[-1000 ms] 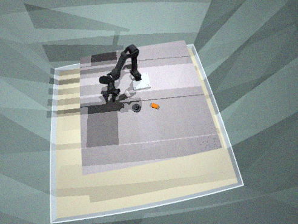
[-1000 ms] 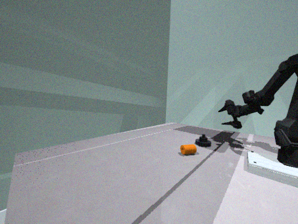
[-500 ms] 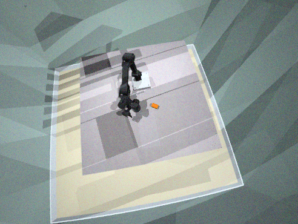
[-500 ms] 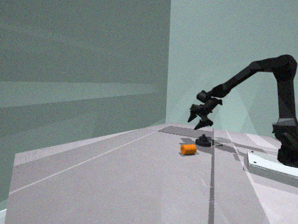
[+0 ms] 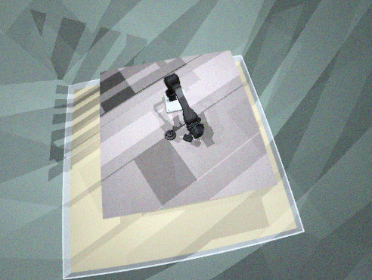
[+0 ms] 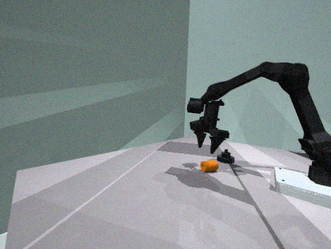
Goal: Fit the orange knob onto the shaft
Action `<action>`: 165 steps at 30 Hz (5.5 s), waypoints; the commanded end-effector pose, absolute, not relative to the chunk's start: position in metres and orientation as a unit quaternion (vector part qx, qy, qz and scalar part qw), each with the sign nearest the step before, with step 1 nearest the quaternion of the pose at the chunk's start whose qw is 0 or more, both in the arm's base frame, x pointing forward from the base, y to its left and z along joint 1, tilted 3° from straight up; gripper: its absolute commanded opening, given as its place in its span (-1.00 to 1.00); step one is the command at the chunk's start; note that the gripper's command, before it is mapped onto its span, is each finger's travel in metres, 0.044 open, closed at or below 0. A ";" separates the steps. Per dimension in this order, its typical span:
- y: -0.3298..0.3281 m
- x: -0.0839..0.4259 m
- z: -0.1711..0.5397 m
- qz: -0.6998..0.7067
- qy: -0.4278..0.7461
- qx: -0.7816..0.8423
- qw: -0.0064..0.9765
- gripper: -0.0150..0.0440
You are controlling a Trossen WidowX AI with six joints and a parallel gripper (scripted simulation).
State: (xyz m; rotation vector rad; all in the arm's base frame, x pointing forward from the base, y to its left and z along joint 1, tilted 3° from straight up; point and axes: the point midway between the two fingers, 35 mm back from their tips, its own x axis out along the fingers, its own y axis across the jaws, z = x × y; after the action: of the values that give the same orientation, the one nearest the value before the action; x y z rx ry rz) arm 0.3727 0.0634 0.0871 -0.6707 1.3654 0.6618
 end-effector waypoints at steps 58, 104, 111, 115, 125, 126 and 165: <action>0.088 0.362 0.017 0.280 0.643 -0.313 0.641 0.32; 0.067 0.344 0.033 0.350 0.462 -0.233 0.781 0.12; 0.061 0.339 0.035 0.363 0.415 -0.212 0.807 0.12; 0.058 0.336 0.035 0.370 0.387 -0.199 0.821 0.12; 0.049 0.328 0.035 0.386 0.315 -0.167 0.851 0.12; 0.048 0.327 0.035 0.388 0.307 -0.163 0.854 0.12; 0.035 0.316 0.032 0.404 0.204 -0.114 0.884 0.39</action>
State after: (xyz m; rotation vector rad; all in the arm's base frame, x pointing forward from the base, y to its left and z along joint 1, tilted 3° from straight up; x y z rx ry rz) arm 0.3167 0.0346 0.0318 -0.2440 0.4229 0.8403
